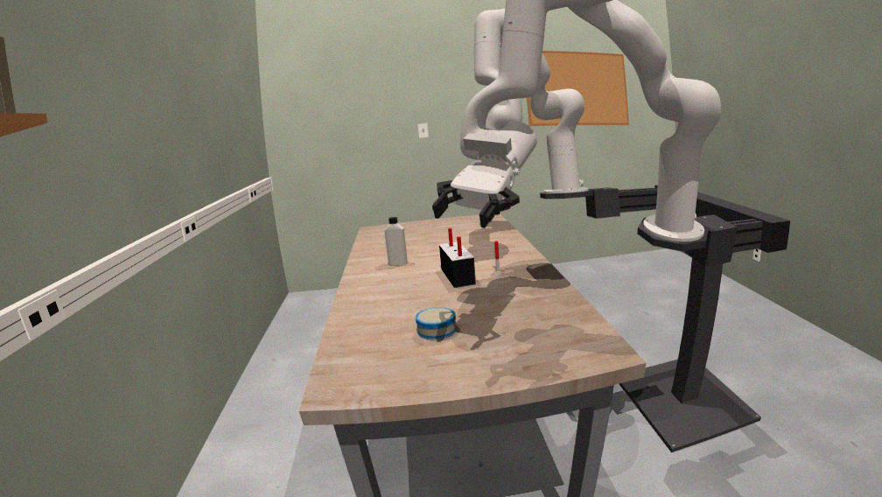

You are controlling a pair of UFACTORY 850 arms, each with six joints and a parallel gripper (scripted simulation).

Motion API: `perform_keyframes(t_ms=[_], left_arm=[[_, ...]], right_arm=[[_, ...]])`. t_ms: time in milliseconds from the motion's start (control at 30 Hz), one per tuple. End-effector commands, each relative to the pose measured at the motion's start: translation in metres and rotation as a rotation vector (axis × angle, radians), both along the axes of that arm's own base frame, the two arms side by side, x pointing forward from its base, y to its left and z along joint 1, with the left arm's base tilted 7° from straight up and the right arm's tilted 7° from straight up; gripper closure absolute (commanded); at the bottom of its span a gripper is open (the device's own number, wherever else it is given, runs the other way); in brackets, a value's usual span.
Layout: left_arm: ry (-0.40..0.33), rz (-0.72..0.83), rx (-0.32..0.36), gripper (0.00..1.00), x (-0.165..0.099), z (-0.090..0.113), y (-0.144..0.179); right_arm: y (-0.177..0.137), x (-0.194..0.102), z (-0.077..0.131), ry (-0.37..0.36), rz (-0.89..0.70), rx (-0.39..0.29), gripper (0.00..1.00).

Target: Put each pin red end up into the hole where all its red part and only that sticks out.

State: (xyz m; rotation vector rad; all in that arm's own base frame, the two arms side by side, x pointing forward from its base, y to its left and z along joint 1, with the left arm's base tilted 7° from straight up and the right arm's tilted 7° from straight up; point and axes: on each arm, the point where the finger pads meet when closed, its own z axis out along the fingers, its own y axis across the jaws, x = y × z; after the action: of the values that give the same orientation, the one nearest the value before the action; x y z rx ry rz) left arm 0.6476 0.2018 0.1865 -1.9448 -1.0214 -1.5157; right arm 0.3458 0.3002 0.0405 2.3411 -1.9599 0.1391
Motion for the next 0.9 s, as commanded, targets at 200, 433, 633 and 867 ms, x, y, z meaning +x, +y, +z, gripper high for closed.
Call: perform_keyframes(t_ms=[200,433,633,867], left_arm=[[-0.002,0.0,0.001,0.0,0.001,0.001,0.0],[-0.002,0.0,0.001,0.0,0.001,0.001,0.0],[-0.002,0.0,0.001,0.0,0.001,0.001,0.0],[-0.002,0.0,0.001,0.0,0.001,0.001,0.0]], right_arm=[[-0.008,0.003,-0.07,-0.004,-0.001,0.0,0.0],[-0.015,0.004,-0.129,-0.004,-0.001,0.0,0.0],[-0.017,0.004,-0.142,-0.004,-0.001,0.0,0.0],[-0.019,0.005,-0.162,-0.005,0.0,-0.001,0.0]])
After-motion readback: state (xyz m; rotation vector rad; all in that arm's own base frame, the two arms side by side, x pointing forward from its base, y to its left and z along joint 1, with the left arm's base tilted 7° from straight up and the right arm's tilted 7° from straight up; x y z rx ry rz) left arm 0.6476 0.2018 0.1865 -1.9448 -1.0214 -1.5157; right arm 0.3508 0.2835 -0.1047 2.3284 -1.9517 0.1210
